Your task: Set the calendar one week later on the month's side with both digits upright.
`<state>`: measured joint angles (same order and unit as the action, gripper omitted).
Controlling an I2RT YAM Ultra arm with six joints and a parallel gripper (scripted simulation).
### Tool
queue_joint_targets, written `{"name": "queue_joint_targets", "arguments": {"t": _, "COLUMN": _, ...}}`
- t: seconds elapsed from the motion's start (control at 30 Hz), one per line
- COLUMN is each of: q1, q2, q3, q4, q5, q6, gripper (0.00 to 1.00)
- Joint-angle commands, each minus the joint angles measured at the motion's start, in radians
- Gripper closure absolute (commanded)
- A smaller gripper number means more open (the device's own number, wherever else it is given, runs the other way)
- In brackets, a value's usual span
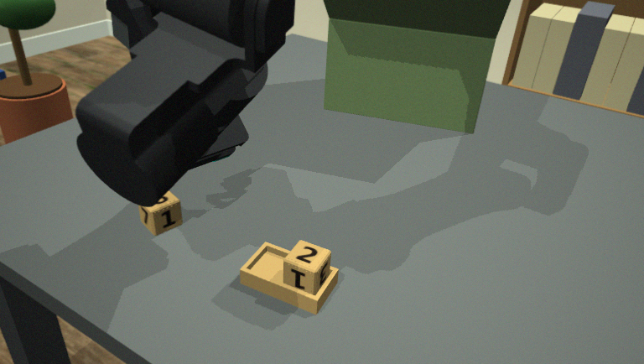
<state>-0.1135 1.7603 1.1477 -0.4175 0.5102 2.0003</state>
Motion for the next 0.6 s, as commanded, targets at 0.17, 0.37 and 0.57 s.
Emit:
{"name": "queue_joint_targets", "arguments": {"t": 0.17, "q1": 0.005, "q2": 0.041, "q3": 0.021, "q4": 0.019, "q5": 0.02, "q6": 0.007, "gripper": 0.53}}
{"name": "queue_joint_targets", "arguments": {"t": 0.37, "q1": 0.011, "q2": 0.083, "q3": 0.043, "q4": 0.036, "q5": 0.023, "q6": 0.014, "gripper": 0.53}}
{"name": "queue_joint_targets", "arguments": {"t": 0.57, "q1": 0.015, "q2": 0.112, "q3": 0.059, "q4": 0.046, "q5": 0.025, "q6": 0.018, "gripper": 0.53}}
